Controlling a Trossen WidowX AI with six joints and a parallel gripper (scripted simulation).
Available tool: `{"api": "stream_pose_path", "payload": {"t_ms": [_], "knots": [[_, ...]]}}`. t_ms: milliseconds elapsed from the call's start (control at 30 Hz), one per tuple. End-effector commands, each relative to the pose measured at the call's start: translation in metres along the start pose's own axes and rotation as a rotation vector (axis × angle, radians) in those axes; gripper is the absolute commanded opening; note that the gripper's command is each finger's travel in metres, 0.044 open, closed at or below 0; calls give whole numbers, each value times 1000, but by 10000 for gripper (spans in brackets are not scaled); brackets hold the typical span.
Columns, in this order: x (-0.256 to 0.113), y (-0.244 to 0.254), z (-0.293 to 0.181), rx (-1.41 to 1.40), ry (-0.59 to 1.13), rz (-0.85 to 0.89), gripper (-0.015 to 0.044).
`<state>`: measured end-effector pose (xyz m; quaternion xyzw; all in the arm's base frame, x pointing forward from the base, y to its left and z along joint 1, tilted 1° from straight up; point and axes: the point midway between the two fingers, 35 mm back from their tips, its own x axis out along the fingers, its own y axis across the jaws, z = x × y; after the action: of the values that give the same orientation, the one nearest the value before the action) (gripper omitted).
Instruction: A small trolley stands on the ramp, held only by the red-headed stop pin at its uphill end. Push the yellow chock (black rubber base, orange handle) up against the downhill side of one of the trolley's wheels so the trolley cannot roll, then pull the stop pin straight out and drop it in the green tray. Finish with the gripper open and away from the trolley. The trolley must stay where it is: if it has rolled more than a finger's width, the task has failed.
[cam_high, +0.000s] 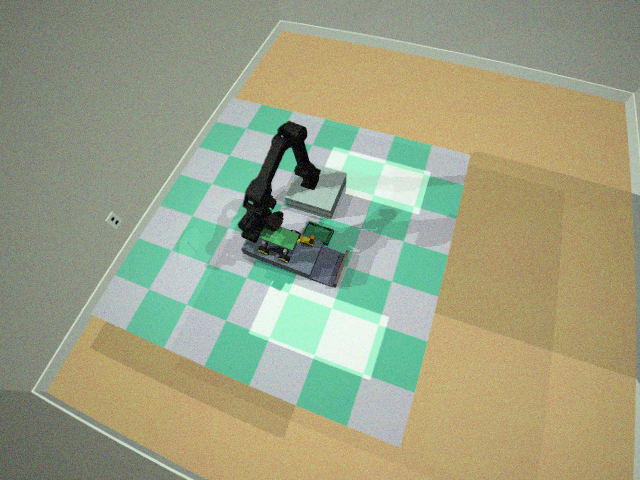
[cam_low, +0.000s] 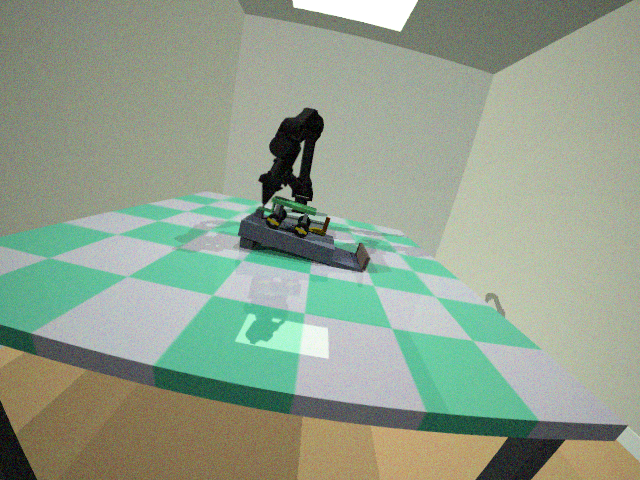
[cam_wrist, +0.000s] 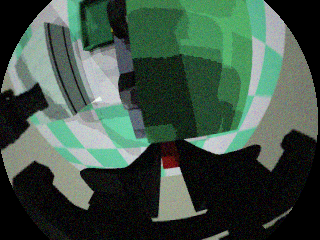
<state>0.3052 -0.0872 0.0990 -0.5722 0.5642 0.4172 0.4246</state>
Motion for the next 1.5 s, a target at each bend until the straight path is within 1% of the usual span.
{"api": "stream_pose_path", "payload": {"t_ms": [0,1467], "knots": [[-5,0,-1,-1,2,-5,0],[-30,1,-2,-1,2,-5,0]]}}
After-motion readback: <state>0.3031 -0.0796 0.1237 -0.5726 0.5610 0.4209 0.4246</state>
